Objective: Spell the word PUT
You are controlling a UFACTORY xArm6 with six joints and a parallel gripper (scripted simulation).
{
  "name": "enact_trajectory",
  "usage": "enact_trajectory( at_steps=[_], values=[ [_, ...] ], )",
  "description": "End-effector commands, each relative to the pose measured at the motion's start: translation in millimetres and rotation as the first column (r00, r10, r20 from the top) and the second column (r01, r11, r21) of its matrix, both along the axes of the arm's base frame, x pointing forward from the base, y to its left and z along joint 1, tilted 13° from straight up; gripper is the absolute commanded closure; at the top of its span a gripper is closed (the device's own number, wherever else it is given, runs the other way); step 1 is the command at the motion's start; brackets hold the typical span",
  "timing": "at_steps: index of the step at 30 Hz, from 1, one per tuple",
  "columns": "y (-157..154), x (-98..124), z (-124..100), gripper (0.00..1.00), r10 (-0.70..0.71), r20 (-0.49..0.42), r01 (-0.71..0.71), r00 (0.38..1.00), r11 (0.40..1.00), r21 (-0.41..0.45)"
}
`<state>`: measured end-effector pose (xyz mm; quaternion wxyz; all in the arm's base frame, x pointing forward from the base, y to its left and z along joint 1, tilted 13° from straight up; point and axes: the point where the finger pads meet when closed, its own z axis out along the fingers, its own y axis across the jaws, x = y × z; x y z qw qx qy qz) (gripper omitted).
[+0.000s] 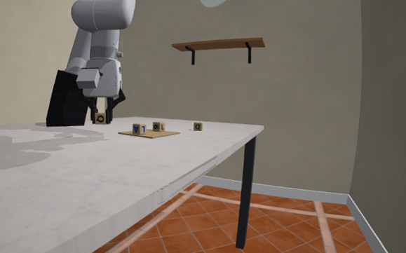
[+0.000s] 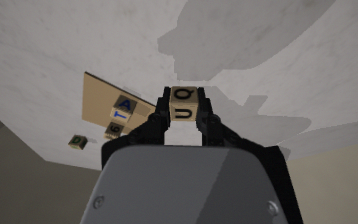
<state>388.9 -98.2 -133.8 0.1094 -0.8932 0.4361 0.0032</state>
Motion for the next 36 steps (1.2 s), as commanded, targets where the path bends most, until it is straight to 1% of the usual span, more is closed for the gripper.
enact_trajectory(
  at_steps=[1, 3, 7, 10, 24, 27, 29, 31, 35, 36],
  values=[
    [-6, -1, 29, 0.73, 0.0, 0.002, 0.0, 1.0, 1.0, -0.002],
    [-6, -1, 29, 0.73, 0.0, 0.002, 0.0, 1.0, 1.0, -0.002],
    [-11, -4, 53, 0.73, 0.0, 0.002, 0.0, 1.0, 1.0, -0.002],
    [-13, -5, 62, 0.73, 0.0, 0.002, 0.0, 1.0, 1.0, -0.002],
    [-11, -4, 65, 0.73, -0.01, 0.0, 0.01, 1.0, 1.0, -0.001],
    [0, 2, 68, 0.73, -0.063, -0.011, 0.063, 0.998, 0.998, 0.002],
    [13, 9, 72, 0.73, -0.126, -0.025, 0.126, 0.992, 0.992, 0.006],
    [32, 17, 77, 0.73, -0.207, -0.042, 0.208, 0.977, 0.978, 0.01],
    [57, 26, 83, 0.73, -0.313, -0.066, 0.315, 0.947, 0.949, 0.014],
    [57, 26, 83, 0.73, -0.313, -0.066, 0.315, 0.947, 0.949, 0.014]
  ],
)
